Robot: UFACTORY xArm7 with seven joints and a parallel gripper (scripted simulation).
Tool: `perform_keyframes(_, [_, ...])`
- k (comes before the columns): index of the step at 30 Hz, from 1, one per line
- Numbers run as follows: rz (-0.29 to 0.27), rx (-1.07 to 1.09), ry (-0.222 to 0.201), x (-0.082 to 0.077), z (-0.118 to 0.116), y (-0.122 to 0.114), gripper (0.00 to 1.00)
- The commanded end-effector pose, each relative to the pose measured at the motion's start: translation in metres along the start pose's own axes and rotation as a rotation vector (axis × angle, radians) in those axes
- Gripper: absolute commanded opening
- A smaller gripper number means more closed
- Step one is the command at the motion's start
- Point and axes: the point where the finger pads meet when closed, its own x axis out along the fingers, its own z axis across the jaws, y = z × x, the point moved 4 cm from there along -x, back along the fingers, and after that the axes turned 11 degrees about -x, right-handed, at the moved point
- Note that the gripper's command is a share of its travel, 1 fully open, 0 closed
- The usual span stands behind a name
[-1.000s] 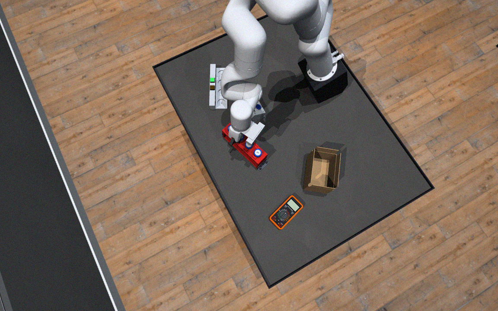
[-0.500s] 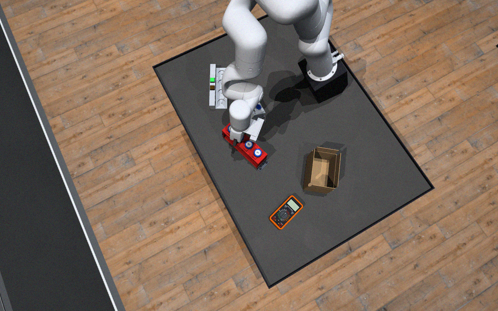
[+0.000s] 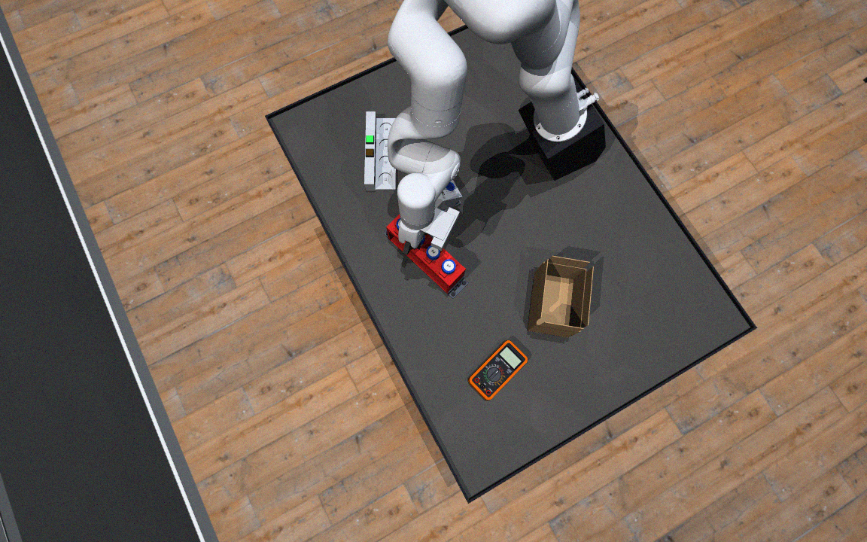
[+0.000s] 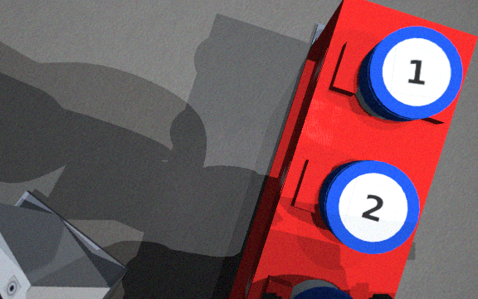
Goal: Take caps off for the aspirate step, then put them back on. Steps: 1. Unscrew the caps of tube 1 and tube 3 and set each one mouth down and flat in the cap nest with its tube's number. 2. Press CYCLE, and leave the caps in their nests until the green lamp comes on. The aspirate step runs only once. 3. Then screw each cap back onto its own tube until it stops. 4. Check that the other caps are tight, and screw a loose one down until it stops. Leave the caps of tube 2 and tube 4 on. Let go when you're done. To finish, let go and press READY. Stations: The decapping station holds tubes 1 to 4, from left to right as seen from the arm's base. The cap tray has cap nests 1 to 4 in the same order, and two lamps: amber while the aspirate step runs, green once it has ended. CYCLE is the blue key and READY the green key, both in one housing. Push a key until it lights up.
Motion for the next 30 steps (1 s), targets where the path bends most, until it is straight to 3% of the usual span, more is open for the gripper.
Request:
perform_keyframes(1, [-0.004,0.115,-0.002,-0.0002,0.0008,-0.0005,0.0])
perform_keyframes(20, [-0.004,0.682,-0.003,0.0006,0.0008,-0.0005,0.0])
perform_keyframes(25, [-0.004,0.7,-0.003,0.0006,0.0008,-0.0005,0.0])
perform_keyframes(26, [-0.004,0.7,-0.003,0.0006,0.0008,-0.0005,0.46])
perform_keyframes(30, [-0.004,0.7,-0.003,0.0006,0.0008,-0.0005,0.46])
